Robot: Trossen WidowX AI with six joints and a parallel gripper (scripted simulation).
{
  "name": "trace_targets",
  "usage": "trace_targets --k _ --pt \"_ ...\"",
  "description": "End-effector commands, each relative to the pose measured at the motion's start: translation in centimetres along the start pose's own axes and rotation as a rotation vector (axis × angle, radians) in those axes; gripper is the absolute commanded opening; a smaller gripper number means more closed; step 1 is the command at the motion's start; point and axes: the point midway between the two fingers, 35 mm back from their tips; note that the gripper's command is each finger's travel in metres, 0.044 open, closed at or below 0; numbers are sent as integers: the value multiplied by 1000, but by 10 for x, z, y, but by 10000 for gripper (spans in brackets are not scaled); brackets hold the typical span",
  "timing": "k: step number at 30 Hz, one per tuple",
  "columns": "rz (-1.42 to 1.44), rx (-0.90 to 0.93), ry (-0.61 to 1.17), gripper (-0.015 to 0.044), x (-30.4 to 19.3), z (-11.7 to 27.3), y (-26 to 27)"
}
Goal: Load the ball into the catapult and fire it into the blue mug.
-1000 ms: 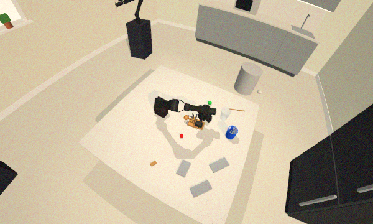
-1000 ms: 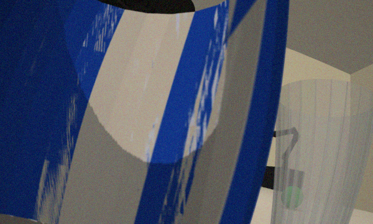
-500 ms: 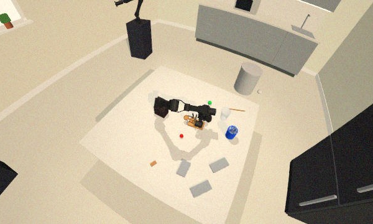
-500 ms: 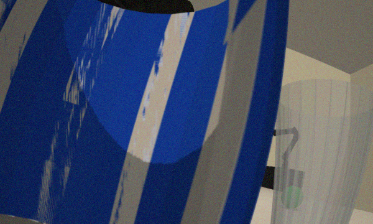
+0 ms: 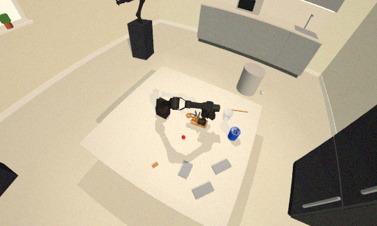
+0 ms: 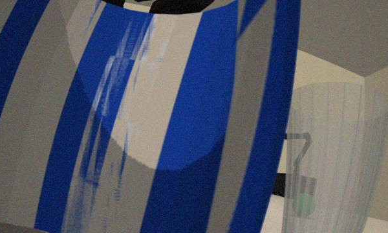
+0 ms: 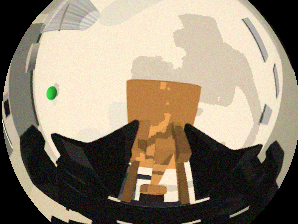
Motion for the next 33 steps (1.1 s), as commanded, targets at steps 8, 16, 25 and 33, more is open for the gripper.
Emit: trace_targets --k 8,16,25,33 --pt "-2 2 2 0 1 -10 0" --pt "-1 1 2 0 2 -23 0" --pt "1 0 2 0 1 -38 0" --pt "-6 0 12 0 0 -43 -2"
Point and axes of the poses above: the point midway between the two fingers, 35 mm back from their tips, its own z axis back along the fingers, its own y axis across the jaws, x = y × z, and after that the axes turned 13 degrees about -z, right-handed
